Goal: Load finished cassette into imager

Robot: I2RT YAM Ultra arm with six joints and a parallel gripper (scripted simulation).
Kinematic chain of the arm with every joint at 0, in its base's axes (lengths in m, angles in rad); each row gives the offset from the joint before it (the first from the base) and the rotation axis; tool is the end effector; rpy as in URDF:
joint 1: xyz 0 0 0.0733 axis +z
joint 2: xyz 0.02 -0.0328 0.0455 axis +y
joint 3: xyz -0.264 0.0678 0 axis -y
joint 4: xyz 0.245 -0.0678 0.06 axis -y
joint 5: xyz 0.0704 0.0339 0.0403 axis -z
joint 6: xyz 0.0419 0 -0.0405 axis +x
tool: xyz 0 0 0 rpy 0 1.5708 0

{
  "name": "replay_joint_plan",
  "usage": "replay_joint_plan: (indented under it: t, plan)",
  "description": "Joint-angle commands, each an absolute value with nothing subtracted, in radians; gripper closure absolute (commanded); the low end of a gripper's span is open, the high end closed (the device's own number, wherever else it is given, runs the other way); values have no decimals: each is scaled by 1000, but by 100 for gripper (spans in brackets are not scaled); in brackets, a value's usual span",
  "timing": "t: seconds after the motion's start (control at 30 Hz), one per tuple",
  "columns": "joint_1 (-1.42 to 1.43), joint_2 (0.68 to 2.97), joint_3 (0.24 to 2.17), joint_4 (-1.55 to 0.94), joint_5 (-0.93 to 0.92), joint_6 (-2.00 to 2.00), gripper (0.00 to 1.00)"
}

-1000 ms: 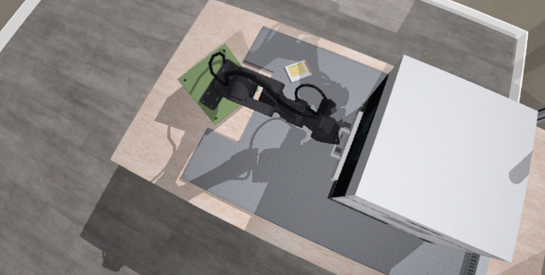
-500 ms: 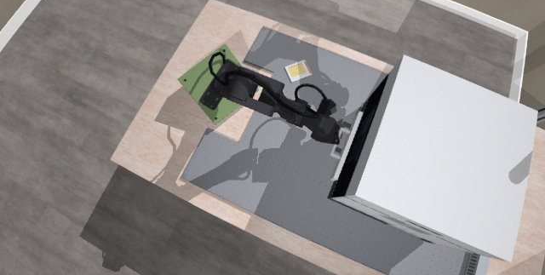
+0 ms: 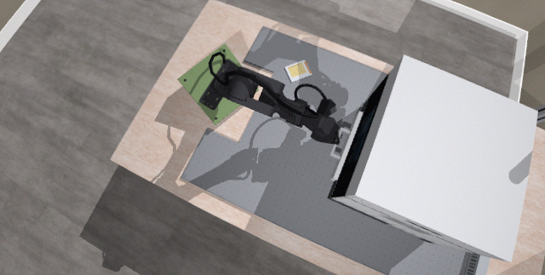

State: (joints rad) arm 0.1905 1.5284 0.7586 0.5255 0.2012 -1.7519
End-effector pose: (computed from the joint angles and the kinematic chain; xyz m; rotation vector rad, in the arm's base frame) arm 0.3299 0.0562 0.2280 -1.5641 1.2604 -1.2447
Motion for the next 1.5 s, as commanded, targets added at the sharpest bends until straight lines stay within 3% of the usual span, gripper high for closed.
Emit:
replay_joint_plan:
  t: [0.0,1.47]
  plan:
    - [199,1489,719,505,209,-1747,100]
    - [203,1476,687,524,212,-1747,100]
